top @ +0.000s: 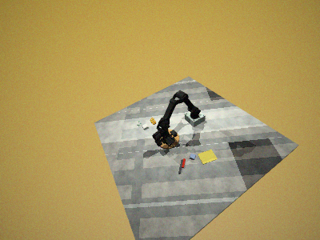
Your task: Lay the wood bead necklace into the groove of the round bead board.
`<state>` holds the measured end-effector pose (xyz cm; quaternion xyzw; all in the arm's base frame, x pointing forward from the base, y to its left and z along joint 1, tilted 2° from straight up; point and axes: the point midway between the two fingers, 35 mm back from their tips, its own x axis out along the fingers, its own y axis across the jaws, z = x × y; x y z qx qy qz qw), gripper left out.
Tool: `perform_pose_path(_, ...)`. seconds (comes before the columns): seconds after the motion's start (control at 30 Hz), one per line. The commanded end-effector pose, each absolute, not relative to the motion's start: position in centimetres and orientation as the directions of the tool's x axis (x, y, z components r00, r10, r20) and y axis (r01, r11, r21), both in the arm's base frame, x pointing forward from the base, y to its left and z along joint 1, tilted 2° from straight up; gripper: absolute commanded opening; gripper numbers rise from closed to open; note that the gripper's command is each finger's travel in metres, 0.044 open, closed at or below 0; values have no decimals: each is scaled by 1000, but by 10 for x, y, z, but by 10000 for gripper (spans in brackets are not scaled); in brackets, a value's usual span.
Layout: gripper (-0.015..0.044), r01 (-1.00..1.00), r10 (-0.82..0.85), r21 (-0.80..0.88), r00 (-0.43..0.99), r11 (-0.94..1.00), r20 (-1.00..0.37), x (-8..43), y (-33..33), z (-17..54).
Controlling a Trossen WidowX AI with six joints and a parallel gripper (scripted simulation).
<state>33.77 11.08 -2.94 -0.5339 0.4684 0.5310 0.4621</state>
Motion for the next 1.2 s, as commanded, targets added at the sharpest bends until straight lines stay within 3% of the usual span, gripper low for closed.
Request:
perform_pose_path(0.0, 0, -991, -9, 4, -2, -134, -1000, 338, 111, -29)
perform_pose_path(1.17, 0, -990, -14, 8, -6, -139, -1000, 336, 110, -23)
